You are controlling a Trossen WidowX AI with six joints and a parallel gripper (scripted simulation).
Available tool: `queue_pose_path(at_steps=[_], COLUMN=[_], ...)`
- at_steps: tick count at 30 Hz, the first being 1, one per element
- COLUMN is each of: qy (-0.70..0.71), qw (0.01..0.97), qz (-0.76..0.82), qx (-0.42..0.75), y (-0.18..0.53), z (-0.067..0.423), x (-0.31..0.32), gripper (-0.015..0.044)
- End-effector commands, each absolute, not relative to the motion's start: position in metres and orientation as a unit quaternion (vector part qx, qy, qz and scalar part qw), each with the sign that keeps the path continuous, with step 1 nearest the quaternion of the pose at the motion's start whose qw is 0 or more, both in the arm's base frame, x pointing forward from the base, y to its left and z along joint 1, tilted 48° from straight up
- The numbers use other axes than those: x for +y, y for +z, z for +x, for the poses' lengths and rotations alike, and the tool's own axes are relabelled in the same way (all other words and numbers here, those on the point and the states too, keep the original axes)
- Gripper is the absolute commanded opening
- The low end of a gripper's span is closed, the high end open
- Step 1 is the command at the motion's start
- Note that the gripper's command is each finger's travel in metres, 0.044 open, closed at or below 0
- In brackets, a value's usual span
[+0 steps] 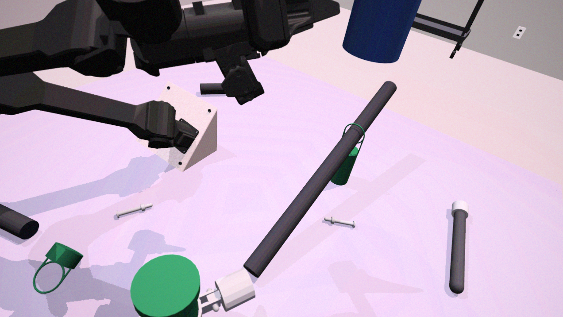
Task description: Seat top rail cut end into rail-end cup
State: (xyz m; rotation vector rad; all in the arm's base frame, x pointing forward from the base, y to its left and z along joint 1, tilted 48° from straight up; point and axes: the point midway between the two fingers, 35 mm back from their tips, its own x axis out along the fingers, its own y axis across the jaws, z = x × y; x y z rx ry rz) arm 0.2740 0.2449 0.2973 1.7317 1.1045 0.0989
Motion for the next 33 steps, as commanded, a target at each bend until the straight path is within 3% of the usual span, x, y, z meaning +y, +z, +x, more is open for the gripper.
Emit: queue_pose_path(at_steps=[1, 8, 13, 28, 33], qy=[-0.08, -0.214, -0.233, -0.231, -0.191], qw=[0.687, 0.866, 0.827, 0.82, 0.781], qz=[0.573, 0.122, -0.305, -0.326, -0.41], qx=[0.44, 0.434, 0.411, 0.411, 0.432], y=[0.234, 0.178, 0.188, 0.19, 0.204], z=[0.294, 0.298, 0.304, 0.305, 0.314], x=[0.227, 0.173, 0.15, 0.149, 0.132], gripper=[0.044, 0.044, 0.044, 0.044, 0.044])
